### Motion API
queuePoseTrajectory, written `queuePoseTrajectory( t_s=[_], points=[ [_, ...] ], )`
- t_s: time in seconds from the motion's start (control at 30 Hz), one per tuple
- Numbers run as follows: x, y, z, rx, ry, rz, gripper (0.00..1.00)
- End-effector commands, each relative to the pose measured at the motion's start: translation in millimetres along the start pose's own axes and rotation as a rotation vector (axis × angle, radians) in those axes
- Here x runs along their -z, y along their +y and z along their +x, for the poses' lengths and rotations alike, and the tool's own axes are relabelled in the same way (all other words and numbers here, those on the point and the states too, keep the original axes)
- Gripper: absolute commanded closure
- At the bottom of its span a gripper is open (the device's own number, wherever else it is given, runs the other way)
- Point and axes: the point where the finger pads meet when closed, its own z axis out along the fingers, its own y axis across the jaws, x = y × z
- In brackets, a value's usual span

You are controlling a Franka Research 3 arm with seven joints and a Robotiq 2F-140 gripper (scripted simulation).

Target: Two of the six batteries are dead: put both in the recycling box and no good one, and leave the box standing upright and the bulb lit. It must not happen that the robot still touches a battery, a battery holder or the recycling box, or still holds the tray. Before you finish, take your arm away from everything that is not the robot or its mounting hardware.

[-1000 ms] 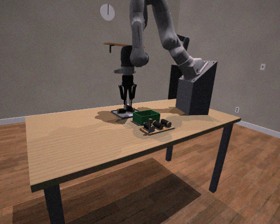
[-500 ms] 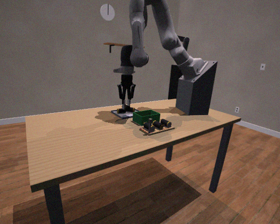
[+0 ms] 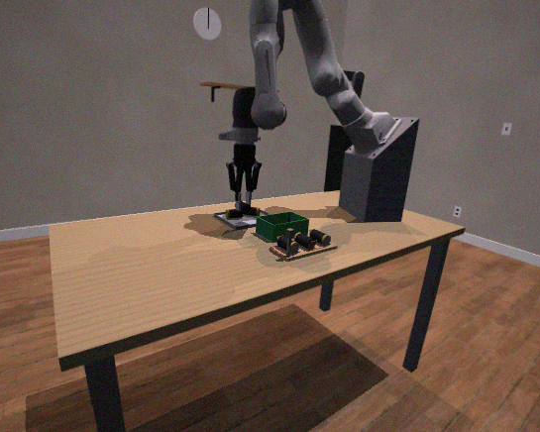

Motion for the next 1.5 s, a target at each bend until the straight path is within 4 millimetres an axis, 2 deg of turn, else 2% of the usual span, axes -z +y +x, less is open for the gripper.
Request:
queuePoseTrajectory(
  t_s=[0.0,1.47],
  points=[
    [0.3,-1.9,0.8,0.004,0.002,0.004,0.84],
    [0.3,-1.6,-2.9,0.045,0.002,0.004,0.84]
  ],
)
